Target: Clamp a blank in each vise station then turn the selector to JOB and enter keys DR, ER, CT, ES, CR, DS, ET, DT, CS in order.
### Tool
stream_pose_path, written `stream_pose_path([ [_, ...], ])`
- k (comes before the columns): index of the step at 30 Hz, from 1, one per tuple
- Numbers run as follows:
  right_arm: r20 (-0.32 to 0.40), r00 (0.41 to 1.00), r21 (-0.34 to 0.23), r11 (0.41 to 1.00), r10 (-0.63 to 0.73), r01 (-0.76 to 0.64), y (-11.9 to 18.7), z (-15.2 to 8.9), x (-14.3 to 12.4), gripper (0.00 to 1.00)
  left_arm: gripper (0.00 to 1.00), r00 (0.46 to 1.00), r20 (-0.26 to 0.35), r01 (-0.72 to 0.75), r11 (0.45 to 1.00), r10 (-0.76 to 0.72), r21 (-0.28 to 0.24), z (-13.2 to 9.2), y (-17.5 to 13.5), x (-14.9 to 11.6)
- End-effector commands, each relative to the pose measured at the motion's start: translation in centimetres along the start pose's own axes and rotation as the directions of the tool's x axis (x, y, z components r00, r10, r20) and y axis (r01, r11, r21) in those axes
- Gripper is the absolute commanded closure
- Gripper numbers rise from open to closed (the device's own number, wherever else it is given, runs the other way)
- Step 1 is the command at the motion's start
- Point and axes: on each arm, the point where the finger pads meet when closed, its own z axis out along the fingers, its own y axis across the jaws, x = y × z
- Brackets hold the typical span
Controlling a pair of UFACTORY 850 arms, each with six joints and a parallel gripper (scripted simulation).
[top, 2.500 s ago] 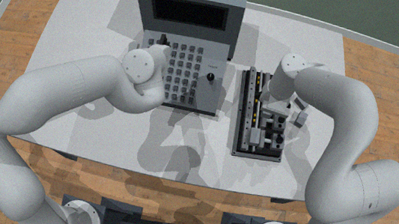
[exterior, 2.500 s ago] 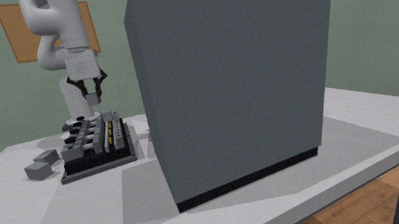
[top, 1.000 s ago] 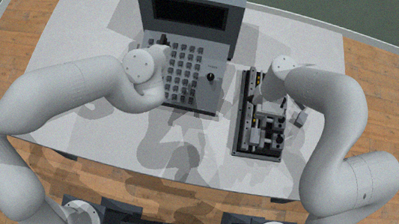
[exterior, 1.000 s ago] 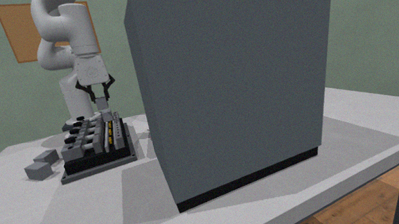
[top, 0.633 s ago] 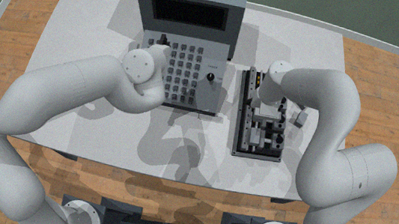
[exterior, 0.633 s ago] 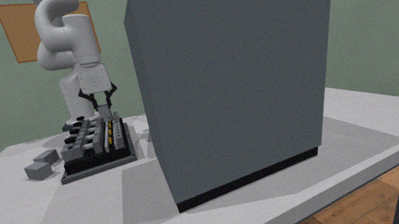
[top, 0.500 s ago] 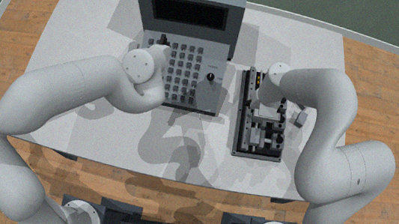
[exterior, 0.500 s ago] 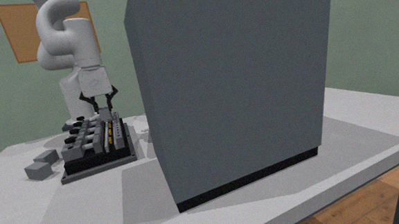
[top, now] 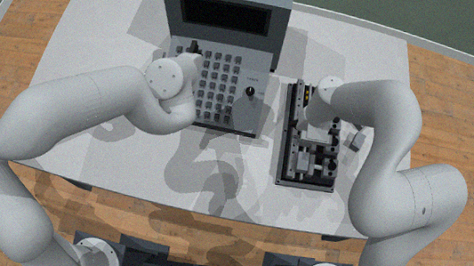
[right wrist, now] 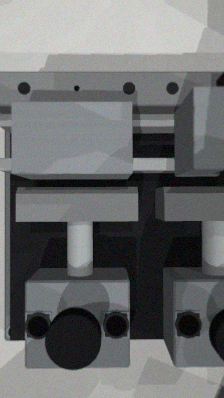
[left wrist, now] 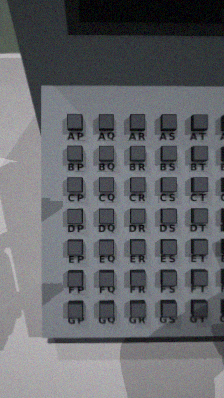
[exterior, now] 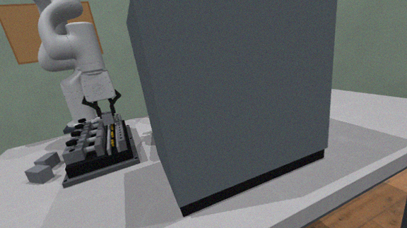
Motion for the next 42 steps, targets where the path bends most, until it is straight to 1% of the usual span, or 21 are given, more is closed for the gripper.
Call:
stream_pose_path([
  [1, 0.002, 1.000, -0.001, 1.000, 0.001, -0.001, 0.01, 0.06, -0.07, 1.00, 0.00, 1.000, 0.001, 0.001, 1.000, -0.001, -0.002, -0.07, 0.11, -0.03],
  [42, 0.002, 1.000, -0.001, 1.000, 0.001, -0.001, 0.02, 0.95, -0.08, 1.00, 0.00, 1.000, 0.001, 0.001, 1.000, -0.001, -0.002, -0.07, 0.11, -0.03],
])
